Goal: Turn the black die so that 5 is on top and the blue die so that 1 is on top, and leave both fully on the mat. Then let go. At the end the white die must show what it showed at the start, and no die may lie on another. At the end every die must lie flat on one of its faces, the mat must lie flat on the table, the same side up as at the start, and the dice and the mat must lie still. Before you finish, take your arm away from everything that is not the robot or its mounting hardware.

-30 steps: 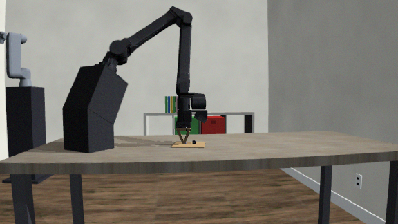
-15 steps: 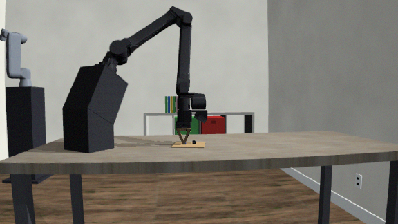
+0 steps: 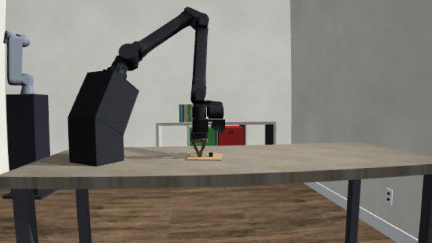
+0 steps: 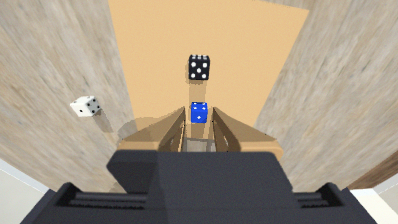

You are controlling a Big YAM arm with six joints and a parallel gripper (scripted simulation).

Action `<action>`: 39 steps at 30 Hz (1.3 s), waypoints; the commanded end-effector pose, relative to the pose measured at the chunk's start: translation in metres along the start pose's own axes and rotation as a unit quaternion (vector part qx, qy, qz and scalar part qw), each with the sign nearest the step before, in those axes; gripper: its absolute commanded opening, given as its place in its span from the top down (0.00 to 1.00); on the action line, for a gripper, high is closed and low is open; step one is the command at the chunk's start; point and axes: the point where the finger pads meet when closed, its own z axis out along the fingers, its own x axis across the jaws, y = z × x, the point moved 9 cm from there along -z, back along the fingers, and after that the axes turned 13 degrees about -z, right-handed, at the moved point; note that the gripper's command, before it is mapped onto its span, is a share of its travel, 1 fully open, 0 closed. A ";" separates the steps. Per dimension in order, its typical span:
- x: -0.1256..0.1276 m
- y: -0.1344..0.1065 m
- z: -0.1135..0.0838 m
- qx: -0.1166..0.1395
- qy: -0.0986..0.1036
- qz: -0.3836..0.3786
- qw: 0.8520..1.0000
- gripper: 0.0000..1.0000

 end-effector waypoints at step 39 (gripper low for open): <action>-0.005 0.006 -0.098 -0.012 -0.004 0.000 1.000 0.00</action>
